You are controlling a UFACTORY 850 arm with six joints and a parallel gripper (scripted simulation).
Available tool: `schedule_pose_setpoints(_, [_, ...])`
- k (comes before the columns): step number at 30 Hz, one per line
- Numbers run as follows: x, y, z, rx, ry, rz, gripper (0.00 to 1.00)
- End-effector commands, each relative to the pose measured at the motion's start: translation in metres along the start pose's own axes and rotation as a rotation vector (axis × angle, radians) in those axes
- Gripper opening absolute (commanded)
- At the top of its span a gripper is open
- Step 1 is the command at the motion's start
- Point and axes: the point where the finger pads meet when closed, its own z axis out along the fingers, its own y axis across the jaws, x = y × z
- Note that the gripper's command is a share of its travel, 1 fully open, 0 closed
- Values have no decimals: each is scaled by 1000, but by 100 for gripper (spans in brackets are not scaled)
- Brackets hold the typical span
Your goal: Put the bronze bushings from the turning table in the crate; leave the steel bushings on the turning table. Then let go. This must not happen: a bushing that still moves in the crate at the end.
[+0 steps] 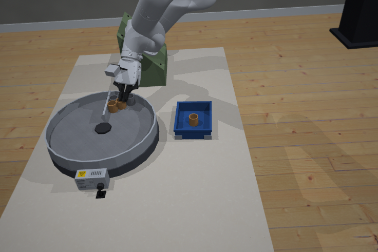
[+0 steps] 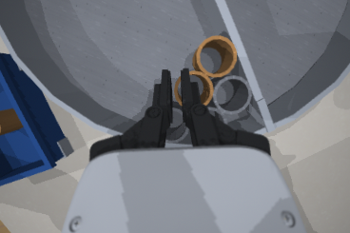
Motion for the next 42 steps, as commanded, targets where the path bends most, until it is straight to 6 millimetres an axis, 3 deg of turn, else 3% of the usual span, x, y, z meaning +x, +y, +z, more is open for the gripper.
schedule_pose_setpoints(1, [0,0,0,0,1,0,10])
schedule_pose_setpoints(2, [0,0,0,0,1,0,10])
schedule_pose_setpoints(3, [0,0,0,0,1,0,0])
schedule_pose_setpoints(37, [1,0,0,0,1,0,0])
schedule_pose_setpoints(42, [8,-20,7,0,1,0,0])
